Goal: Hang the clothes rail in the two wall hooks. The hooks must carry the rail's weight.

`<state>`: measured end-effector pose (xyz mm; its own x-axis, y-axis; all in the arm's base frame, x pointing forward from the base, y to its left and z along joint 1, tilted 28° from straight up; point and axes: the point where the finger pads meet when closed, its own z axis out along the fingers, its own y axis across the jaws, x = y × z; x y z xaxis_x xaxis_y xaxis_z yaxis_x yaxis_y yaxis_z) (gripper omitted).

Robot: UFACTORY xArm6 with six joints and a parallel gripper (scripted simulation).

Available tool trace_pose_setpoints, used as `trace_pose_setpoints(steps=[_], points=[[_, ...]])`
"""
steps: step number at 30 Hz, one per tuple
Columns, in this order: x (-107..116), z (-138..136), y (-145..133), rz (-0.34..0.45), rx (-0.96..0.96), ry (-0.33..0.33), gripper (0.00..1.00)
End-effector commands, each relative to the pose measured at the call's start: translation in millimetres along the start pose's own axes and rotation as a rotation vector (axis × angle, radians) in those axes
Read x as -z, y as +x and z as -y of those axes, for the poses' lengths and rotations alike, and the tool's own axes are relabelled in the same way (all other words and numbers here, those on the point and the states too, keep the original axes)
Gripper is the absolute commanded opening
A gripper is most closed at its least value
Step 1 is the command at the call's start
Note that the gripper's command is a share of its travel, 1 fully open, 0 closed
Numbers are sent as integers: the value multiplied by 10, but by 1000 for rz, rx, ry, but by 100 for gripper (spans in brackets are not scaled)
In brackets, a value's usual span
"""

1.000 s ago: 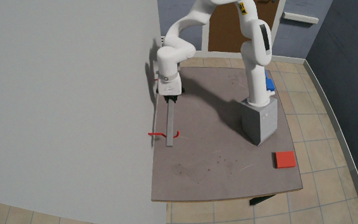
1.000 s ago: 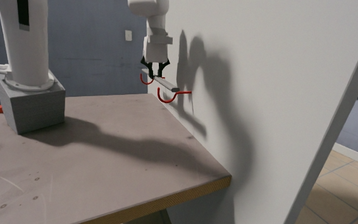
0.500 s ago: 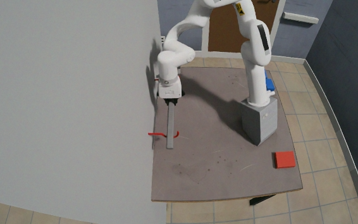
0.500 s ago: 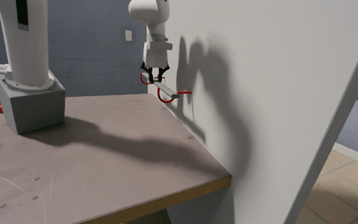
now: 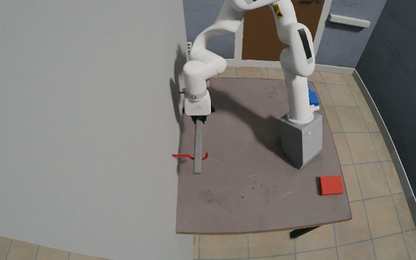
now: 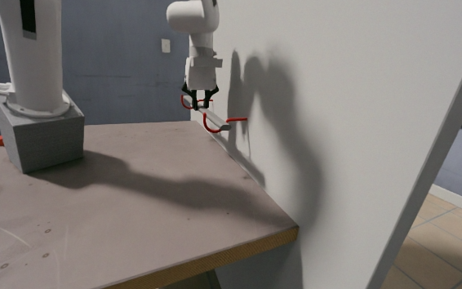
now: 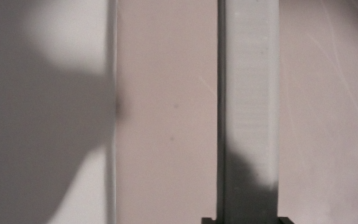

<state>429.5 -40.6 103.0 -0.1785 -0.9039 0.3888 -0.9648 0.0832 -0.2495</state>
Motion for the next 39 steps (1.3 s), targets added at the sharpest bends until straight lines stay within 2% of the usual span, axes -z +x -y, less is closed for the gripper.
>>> trace_pose_setpoints(steps=[1,39], points=[[11,14,-1,1,-1,3,0],[-119,14,-1,1,-1,3,0]])
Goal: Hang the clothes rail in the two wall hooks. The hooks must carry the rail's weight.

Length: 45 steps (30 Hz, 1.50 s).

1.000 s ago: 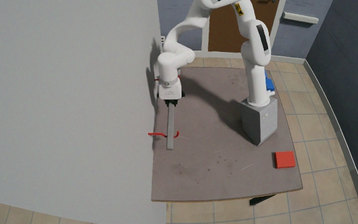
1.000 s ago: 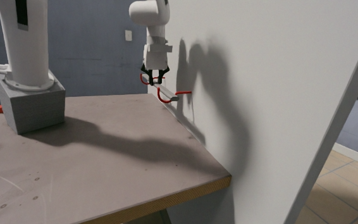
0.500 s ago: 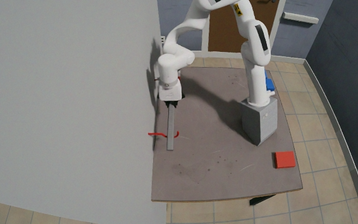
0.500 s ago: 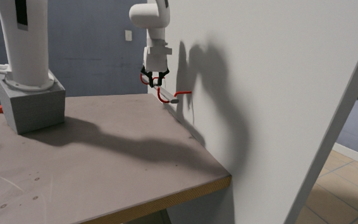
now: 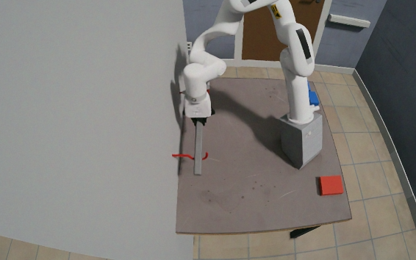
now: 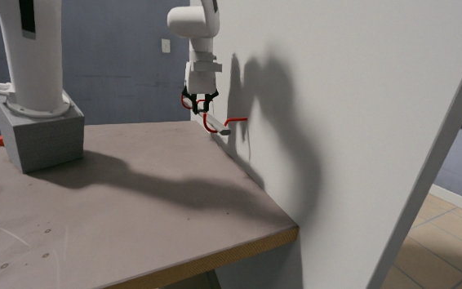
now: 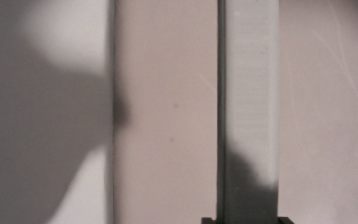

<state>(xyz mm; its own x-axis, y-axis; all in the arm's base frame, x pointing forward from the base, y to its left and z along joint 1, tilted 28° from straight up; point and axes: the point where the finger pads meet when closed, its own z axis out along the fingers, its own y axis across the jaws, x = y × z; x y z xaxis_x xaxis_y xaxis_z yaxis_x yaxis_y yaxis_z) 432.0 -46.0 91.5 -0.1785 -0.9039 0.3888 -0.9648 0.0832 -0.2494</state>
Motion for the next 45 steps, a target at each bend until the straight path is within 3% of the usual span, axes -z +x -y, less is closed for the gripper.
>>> trace_pose_setpoints(steps=[1,17,18,45], points=[[10,14,-1,1,-1,4,0],[11,15,-1,1,-1,4,0],[4,14,-1,1,-1,3,82],[-51,15,-1,1,-1,4,82]])
